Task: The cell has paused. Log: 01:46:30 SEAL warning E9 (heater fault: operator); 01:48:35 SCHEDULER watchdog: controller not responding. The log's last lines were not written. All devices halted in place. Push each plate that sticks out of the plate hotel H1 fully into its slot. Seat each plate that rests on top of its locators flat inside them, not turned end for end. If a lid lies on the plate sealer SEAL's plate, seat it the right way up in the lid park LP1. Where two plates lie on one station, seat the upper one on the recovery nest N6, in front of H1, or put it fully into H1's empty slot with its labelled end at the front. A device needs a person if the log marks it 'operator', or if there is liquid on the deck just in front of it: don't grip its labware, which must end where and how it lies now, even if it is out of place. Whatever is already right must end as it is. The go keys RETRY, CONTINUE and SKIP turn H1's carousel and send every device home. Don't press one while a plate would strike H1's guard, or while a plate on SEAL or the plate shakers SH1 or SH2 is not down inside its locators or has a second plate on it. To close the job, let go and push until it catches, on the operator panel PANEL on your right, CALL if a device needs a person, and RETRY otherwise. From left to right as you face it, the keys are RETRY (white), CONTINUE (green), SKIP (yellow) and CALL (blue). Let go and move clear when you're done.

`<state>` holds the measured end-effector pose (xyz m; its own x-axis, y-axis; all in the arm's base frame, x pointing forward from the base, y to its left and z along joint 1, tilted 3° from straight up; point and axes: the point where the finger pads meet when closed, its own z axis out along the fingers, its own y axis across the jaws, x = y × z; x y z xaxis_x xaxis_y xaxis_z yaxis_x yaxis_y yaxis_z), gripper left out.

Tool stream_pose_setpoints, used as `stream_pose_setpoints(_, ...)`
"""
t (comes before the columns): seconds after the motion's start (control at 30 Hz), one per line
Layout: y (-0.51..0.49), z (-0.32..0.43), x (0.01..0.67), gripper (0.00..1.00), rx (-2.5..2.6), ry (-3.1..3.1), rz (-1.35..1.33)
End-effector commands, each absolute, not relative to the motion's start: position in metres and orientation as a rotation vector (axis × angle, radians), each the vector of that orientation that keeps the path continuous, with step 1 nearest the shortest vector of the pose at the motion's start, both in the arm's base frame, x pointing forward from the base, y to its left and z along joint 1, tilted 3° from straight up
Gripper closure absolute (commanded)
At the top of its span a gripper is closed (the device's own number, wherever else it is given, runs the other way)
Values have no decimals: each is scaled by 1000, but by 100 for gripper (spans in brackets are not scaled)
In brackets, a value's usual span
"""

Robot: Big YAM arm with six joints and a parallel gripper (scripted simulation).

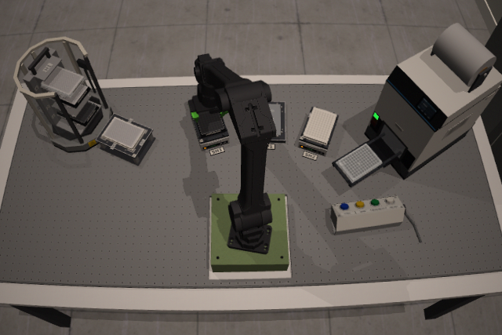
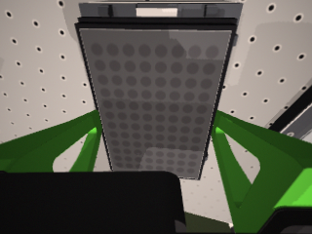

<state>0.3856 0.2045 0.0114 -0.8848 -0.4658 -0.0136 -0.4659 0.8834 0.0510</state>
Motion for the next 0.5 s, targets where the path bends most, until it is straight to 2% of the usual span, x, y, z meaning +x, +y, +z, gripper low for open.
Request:
stream_pose_setpoints(0.0, 199, -1, 383, 18, -766, 3061, 79)
stream_pose_setpoints(0.47, 198, -3, 383, 18, -766, 3061, 79)
